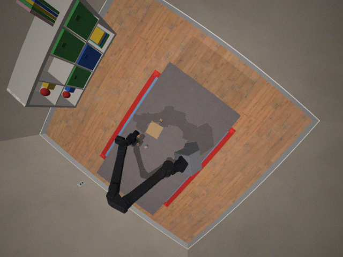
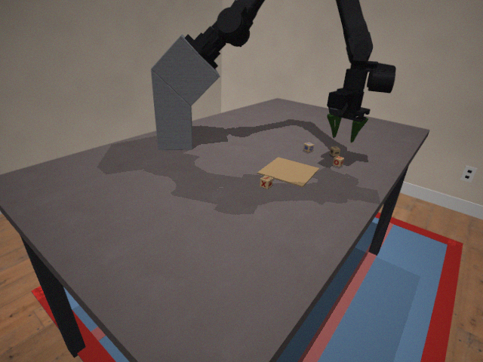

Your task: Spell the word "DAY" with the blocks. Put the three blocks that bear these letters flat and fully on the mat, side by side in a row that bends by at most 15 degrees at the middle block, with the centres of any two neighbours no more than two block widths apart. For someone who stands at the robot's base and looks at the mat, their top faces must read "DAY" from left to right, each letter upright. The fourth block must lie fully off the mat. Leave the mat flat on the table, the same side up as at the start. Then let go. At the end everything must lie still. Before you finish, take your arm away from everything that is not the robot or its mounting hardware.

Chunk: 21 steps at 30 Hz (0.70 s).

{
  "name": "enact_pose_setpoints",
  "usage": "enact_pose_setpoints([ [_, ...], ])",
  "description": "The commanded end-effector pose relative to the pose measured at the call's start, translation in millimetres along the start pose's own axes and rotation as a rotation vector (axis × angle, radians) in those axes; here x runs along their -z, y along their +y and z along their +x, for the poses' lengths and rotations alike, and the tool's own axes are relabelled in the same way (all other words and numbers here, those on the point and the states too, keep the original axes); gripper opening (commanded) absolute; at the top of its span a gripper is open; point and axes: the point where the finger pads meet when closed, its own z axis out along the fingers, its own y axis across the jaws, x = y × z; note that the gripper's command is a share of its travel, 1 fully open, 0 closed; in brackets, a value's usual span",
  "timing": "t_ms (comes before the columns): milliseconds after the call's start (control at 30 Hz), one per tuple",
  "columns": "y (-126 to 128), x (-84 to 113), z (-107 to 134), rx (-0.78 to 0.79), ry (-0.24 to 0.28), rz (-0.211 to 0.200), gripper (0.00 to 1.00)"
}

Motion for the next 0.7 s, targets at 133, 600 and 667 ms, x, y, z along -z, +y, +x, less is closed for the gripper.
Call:
enact_pose_setpoints([
  [133,6.5,3.8,7.0,-0.005,0.008,-0.012,0.58],
  [600,9.5,-8.3,9.6,0.003,0.012,-0.016,0.58],
  [667,11.1,-10.1,10.5,0.004,0.013,-0.019,0.58],
])
